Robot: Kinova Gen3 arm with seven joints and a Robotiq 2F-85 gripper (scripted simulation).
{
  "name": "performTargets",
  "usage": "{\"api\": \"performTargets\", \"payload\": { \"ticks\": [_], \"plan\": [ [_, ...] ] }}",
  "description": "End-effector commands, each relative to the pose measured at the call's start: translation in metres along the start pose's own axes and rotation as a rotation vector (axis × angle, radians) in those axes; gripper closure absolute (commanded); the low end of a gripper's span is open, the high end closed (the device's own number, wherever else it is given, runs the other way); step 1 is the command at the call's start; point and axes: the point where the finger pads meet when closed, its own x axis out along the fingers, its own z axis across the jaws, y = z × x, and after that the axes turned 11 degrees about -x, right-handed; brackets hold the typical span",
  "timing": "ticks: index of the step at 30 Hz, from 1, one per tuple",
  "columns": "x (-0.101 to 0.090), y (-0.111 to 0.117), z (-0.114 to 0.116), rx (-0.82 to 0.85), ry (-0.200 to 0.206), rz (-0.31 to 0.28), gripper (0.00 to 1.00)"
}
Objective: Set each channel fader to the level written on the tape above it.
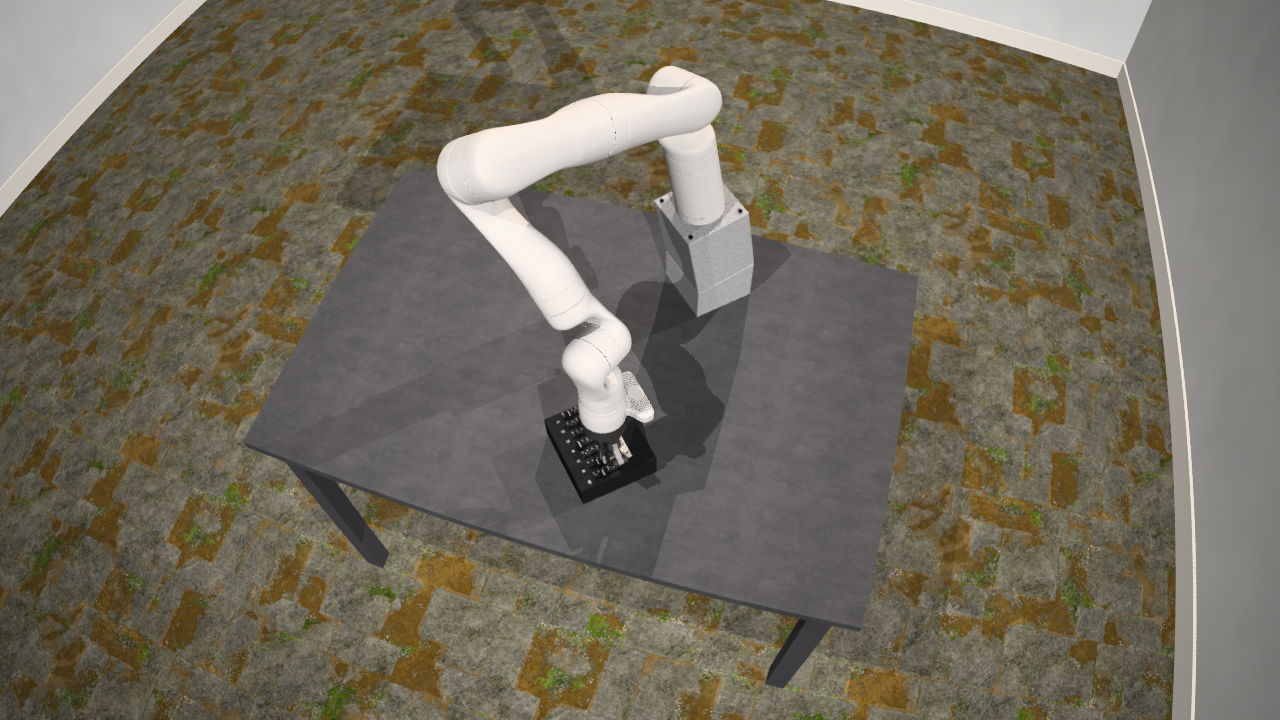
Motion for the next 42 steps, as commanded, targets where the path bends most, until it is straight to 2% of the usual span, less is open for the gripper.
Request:
{"api": "performTargets", "payload": {
  "ticks": [1, 12, 23, 38, 39, 42],
  "plan": [
    [-0.001, 0.000, 0.001, -0.001, -0.001, -0.001, 1.00],
    [-0.012, 0.000, 0.001, -0.001, -0.001, -0.001, 1.00],
    [-0.039, 0.000, 0.001, -0.001, -0.001, -0.001, 1.00],
    [-0.041, 0.000, 0.001, -0.001, -0.001, -0.001, 1.00],
    [-0.041, 0.000, 0.001, -0.001, -0.001, -0.001, 0.00],
    [-0.042, 0.000, 0.001, -0.001, -0.001, -0.001, 0.00]
  ]
}}
